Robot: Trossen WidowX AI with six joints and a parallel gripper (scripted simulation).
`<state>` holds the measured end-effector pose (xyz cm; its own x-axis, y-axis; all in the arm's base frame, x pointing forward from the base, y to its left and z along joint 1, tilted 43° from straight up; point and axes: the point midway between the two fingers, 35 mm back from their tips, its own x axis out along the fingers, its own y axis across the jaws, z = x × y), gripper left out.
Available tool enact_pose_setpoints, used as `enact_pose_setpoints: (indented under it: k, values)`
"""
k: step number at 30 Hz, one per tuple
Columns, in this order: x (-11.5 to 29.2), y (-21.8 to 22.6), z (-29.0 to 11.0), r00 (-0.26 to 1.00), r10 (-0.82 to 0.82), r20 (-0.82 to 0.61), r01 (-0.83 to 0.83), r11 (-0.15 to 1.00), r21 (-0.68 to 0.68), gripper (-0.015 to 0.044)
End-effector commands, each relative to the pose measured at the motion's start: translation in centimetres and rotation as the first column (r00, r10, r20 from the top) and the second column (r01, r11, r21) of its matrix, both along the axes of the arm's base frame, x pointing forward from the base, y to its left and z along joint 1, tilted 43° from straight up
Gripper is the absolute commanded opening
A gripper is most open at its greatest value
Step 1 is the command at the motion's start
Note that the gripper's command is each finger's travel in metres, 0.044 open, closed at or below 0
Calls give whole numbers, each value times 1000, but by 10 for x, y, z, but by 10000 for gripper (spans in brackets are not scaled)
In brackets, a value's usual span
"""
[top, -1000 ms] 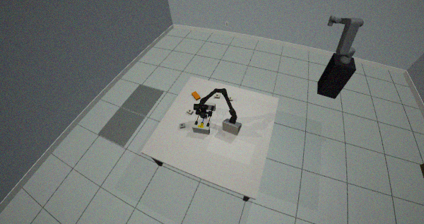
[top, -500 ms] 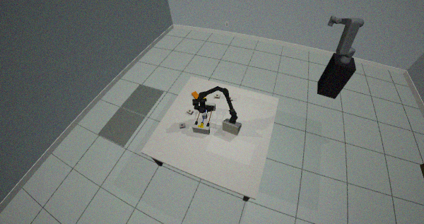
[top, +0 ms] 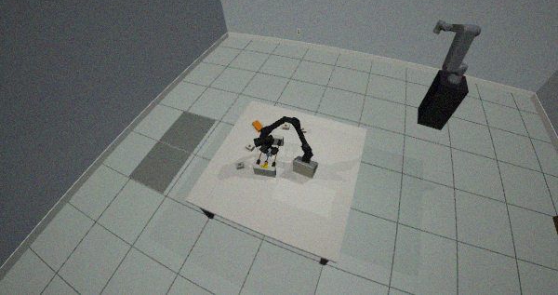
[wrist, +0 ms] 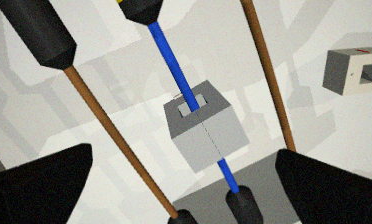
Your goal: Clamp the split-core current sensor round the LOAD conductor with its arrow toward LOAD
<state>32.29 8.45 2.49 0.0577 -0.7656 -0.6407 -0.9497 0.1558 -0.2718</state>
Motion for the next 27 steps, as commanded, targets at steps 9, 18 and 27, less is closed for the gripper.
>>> enact_pose_setpoints:
  k: [9,18,27]
  values:
    - [-48,31,-31,527,-268,806,314,943,108,440]
    - [-72,44,-42,81,-350,933,218,920,326,440]
    - [-90,53,-49,-299,-518,801,-2,840,542,440]
